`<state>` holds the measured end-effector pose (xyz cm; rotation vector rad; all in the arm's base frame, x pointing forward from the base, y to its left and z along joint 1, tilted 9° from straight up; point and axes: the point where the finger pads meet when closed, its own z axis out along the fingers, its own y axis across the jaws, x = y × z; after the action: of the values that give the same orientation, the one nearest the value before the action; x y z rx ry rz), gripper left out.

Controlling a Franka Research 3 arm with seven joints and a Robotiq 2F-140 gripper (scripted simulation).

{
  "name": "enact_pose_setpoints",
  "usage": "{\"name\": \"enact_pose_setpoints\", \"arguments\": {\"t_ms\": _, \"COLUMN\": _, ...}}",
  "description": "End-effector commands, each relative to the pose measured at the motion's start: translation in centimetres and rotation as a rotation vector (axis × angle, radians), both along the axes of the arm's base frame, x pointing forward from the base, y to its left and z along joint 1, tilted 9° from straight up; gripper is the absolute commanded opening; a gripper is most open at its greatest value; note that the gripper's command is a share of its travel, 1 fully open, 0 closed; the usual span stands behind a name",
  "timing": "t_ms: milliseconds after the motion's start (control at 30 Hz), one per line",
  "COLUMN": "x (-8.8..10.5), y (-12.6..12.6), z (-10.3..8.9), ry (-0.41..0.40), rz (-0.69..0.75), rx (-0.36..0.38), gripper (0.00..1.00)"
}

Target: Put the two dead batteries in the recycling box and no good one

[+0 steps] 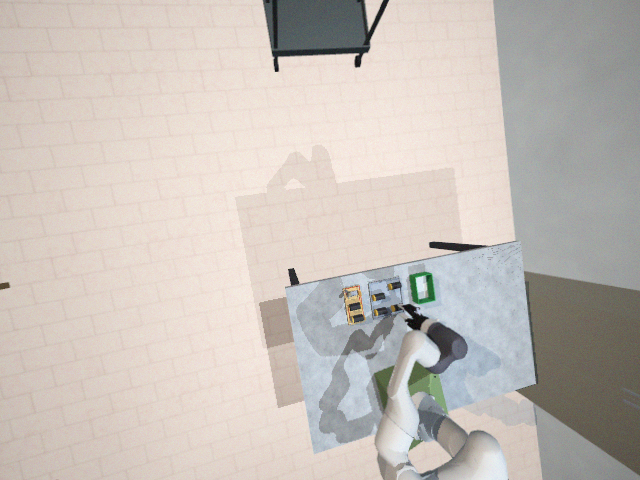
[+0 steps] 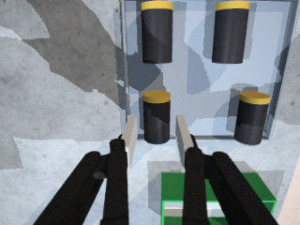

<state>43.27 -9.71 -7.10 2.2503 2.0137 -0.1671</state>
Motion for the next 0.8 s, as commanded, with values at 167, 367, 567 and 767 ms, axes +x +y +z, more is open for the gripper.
{"name": "enact_pose_setpoints", "arguments": {"t_ms": 167, "x": 0.1, "y": -0.6, "z": -2.6, "ry": -0.002, "rz": 0.005, "rx": -0.003, "gripper": 0.29}}
{"name": "enact_pose_setpoints", "arguments": {"t_ms": 367, "x": 0.1, "y": -0.6, "z": -2.7, "ry": -0.002, "rz": 0.005, "rx": -0.003, "gripper": 0.29}}
{"name": "enact_pose_setpoints", "arguments": {"t_ms": 567, "x": 0.1, "y": -0.7, "z": -3.5, "ry": -0.002, "rz": 0.005, "rx": -0.003, "gripper": 0.29}}
{"name": "enact_pose_setpoints", "arguments": {"t_ms": 767, "x": 0.1, "y": -0.8, "z": -3.6, "ry": -0.002, "rz": 0.005, "rx": -0.003, "gripper": 0.29}}
